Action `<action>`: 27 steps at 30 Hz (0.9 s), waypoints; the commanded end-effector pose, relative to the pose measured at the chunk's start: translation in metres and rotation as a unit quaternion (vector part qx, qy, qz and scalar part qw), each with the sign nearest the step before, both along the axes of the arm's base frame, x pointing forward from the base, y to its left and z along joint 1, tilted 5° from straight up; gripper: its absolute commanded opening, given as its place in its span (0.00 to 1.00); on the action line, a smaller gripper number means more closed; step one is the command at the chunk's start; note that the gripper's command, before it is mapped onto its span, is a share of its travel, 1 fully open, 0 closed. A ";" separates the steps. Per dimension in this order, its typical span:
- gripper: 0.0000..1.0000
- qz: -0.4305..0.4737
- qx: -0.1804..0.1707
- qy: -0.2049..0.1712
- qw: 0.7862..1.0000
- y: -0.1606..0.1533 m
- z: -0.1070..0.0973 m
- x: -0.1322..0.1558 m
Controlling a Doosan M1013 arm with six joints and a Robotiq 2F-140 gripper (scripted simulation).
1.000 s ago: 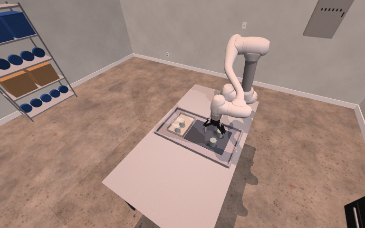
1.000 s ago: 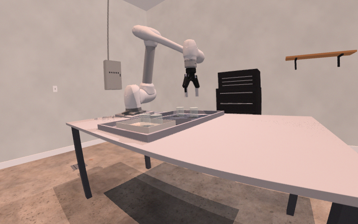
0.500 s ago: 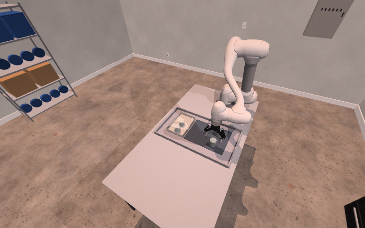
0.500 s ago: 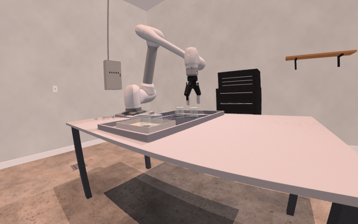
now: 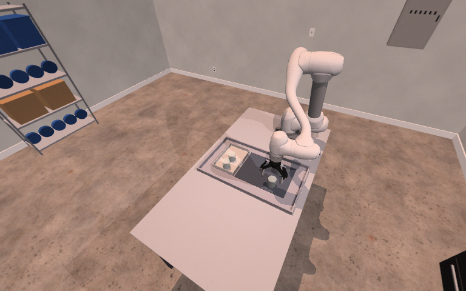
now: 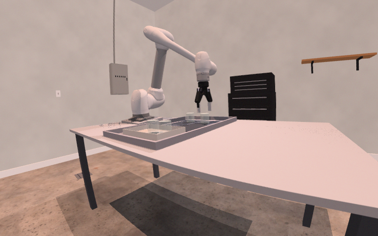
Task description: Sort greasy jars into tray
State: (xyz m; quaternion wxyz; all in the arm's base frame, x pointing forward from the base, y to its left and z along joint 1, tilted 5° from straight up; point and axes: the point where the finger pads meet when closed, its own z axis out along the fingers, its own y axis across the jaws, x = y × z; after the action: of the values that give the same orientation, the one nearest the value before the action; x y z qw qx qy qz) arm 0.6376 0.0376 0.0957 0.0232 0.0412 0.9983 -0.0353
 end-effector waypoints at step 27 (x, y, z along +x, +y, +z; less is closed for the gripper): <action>1.00 -0.001 -0.001 0.000 1.000 -0.005 -0.048 0.001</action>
State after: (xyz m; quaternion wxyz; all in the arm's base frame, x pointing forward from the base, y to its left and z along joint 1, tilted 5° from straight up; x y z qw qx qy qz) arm 0.6395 0.0341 0.0519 0.0227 0.0413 0.9983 -0.0355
